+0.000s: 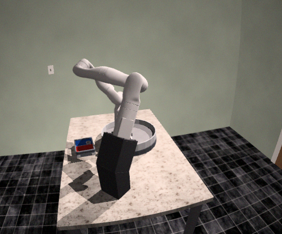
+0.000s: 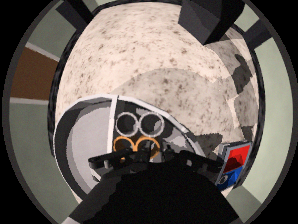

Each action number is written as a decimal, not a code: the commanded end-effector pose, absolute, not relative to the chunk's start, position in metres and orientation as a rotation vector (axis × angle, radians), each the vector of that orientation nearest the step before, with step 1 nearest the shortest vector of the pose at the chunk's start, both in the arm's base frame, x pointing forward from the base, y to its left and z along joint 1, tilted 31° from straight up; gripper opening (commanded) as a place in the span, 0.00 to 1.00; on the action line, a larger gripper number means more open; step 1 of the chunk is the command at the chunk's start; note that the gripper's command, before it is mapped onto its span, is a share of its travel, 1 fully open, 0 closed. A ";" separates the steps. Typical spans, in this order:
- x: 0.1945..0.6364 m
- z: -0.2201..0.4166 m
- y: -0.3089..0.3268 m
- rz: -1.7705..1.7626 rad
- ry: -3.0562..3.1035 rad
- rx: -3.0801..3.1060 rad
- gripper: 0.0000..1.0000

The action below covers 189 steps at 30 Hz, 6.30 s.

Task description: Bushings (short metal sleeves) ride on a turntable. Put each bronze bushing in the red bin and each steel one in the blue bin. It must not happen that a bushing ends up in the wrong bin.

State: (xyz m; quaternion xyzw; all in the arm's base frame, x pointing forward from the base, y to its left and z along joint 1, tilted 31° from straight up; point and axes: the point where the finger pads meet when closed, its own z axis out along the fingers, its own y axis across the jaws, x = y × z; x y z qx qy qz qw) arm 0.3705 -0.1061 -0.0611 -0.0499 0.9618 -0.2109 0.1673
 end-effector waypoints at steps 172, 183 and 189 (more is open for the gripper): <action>0.362 -0.042 -0.096 -0.603 2.738 -0.141 0.00; 0.362 -0.040 -0.095 -0.604 2.739 -0.141 0.00; 0.361 -0.039 -0.095 -0.604 2.739 -0.141 0.00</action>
